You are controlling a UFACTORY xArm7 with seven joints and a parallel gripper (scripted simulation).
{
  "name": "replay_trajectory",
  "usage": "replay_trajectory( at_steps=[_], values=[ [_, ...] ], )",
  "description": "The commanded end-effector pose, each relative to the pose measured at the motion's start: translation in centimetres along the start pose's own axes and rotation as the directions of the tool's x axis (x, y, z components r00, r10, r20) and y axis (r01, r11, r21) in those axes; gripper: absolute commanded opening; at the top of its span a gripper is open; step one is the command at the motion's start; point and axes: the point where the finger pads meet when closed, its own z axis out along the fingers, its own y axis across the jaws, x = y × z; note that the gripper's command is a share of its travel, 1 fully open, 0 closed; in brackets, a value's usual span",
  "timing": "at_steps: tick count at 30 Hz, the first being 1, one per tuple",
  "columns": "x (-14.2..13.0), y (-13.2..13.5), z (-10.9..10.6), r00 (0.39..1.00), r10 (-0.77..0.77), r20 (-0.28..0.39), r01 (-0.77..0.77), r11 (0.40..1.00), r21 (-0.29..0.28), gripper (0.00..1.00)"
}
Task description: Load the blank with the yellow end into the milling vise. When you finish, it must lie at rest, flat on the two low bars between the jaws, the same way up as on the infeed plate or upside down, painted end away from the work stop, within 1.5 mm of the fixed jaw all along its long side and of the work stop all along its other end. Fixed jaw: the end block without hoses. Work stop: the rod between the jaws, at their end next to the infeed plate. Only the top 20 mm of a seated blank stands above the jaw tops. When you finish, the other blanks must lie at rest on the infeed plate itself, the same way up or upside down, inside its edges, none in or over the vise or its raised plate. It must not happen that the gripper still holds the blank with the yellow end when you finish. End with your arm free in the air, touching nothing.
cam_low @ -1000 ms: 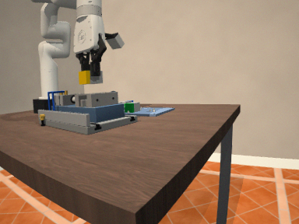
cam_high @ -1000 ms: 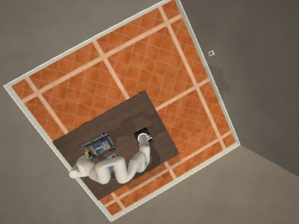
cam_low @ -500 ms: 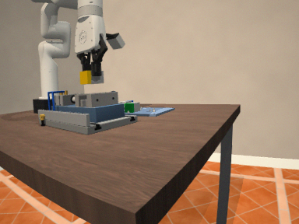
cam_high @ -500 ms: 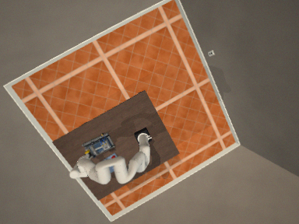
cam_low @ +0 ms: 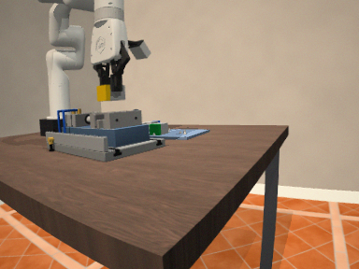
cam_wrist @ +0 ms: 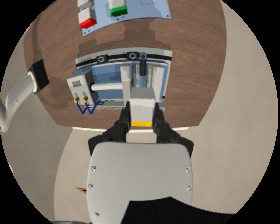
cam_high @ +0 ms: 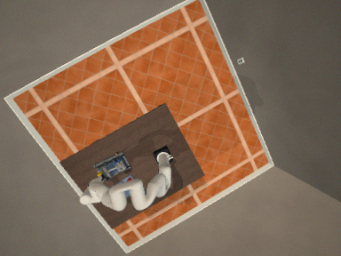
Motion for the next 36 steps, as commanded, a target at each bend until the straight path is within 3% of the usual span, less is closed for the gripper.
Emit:
replay_trajectory(
  at_steps=[1,27,36],
  values=[
    [0.1,0.1,-0.2,1.0,0.0,0.001,0.0,1.0,-0.005,0.0],
    [0.3,0.1,-0.2,1.0,0.0,0.001,0.0,1.0,-0.005,0.0],
    [0.5,0.0,2.4,1.0,0.0,0.001,0.0,1.0,-0.005,0.0]
  ],
)
